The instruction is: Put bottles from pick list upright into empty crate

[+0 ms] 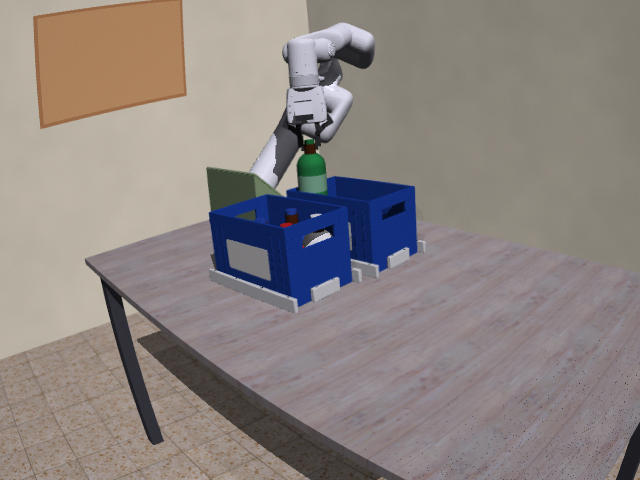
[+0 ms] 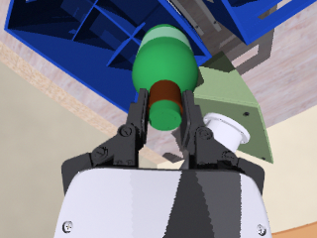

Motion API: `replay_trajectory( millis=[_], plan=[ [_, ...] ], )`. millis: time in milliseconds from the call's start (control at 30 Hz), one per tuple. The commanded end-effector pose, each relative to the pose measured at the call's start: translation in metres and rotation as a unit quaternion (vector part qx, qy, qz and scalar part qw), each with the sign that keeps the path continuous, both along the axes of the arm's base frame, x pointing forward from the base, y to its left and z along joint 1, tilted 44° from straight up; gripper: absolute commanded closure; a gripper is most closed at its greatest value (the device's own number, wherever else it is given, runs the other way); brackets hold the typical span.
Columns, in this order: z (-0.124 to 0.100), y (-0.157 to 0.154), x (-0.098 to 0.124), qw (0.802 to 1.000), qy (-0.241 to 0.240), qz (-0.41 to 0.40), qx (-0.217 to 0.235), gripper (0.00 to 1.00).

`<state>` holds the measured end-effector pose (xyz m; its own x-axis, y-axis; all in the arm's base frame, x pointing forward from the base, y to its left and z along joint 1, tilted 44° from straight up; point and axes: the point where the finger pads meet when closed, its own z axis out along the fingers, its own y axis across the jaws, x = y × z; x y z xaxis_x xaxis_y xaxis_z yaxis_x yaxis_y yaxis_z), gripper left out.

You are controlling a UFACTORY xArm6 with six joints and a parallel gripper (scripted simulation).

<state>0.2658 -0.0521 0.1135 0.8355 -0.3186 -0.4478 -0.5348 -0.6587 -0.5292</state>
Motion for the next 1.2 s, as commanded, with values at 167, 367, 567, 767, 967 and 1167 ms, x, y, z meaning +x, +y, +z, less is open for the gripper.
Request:
replay_trajectory(
  millis=[167,367,567,767,967,1167],
  plan=[
    [-0.006,0.005,0.000,1.000,-0.001,0.000,-0.001,1.00],
    [-0.009,0.008,-0.001,1.000,-0.001,0.000,-0.001,1.00],
    [-0.013,0.012,-0.001,1.000,-0.001,0.000,-0.001,1.00],
    [-0.018,0.016,-0.002,1.000,-0.001,0.000,-0.001,1.00],
    [-0.020,0.019,-0.003,1.000,-0.001,0.000,-0.001,1.00],
    [-0.025,0.023,-0.003,1.000,-0.001,0.000,-0.001,1.00]
  ],
)
